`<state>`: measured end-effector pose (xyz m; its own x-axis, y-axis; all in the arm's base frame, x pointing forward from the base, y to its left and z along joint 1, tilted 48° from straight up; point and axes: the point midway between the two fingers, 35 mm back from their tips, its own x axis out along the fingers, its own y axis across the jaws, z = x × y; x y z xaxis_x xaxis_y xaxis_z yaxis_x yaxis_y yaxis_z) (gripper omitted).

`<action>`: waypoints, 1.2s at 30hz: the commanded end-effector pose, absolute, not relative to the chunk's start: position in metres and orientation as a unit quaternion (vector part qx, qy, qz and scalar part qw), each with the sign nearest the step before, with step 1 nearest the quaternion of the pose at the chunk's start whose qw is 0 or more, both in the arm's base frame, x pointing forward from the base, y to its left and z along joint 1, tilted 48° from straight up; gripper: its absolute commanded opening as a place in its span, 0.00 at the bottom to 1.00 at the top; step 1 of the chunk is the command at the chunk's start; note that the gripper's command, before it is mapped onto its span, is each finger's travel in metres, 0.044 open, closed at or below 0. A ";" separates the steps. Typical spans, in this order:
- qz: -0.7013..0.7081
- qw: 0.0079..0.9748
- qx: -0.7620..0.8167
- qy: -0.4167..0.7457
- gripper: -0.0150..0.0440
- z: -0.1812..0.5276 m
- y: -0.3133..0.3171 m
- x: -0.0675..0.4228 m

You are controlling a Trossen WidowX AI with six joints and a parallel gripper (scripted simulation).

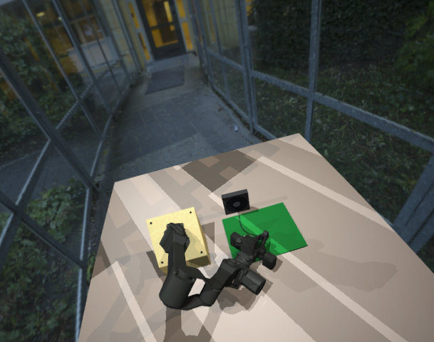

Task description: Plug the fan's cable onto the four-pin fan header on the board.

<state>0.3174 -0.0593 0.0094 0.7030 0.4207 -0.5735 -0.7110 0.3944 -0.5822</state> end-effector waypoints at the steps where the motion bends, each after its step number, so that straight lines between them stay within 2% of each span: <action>1: 0.346 0.817 -0.430 0.166 0.25 0.008 -0.063 0.319; 36: 0.346 0.817 -0.430 0.166 0.25 -0.015 -0.084 0.321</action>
